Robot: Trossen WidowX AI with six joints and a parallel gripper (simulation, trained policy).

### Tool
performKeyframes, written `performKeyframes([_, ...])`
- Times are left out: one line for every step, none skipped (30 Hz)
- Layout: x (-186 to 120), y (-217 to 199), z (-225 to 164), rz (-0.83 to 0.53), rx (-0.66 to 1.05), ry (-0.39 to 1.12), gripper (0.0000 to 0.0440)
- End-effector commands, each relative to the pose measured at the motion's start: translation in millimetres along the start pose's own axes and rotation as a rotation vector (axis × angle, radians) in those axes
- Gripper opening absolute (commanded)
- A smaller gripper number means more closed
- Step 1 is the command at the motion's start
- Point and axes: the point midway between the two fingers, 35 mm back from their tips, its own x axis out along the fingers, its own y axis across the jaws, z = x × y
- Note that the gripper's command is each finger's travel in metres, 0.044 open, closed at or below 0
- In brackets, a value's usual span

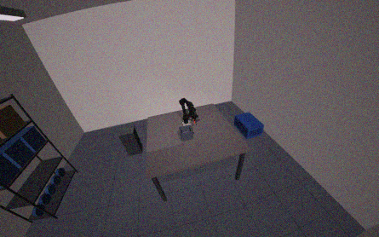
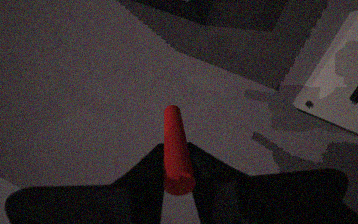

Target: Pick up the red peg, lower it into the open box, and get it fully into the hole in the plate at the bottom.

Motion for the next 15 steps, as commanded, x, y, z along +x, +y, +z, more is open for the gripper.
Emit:
performKeyframes([-15.5, 6.3, 12.3, 0.032, -0.004, -0.04, 0.0])
performKeyframes([-18.5, 7.5, 15.9, 0.036, -0.003, -0.051, 0.0])
performKeyframes([-21.2, 8.5, 19.6, 0.04, -0.002, -0.062, 0.0])
performKeyframes([-23.6, 9.4, 23.4, 0.043, -0.001, -0.072, 0.0])
performKeyframes([-25.6, 10.2, 27.2, 0.045, 0.001, -0.082, 0.0])
performKeyframes([-27.4, 10.8, 30.9, 0.045, 0.003, -0.092, 0.0])
performKeyframes([-28.9, 11.3, 34.7, 0.045, 0.006, -0.101, 0.0])
performKeyframes([-30.2, 11.6, 38.5, 0.043, 0.009, -0.109, 0.0])
performKeyframes([-31.2, 11.9, 42.2, 0.041, 0.012, -0.117, 0.0])
performKeyframes([-32.0, 12.1, 45.8, 0.037, 0.015, -0.124, 0.0])
performKeyframes([-32.6, 12.2, 49.5, 0.034, 0.018, -0.13, 0.0])
performKeyframes([-33.1, 12.4, 53.1, 0.03, 0.021, -0.136, 0.0])
performKeyframes([-33.4, 12.6, 56.7, 0.026, 0.025, -0.141, 0.0])
performKeyframes([-33.6, 12.8, 60.2, 0.022, 0.028, -0.146, 0.0])
performKeyframes([-33.8, 13.1, 63.7, 0.018, 0.031, -0.15, 0.0])
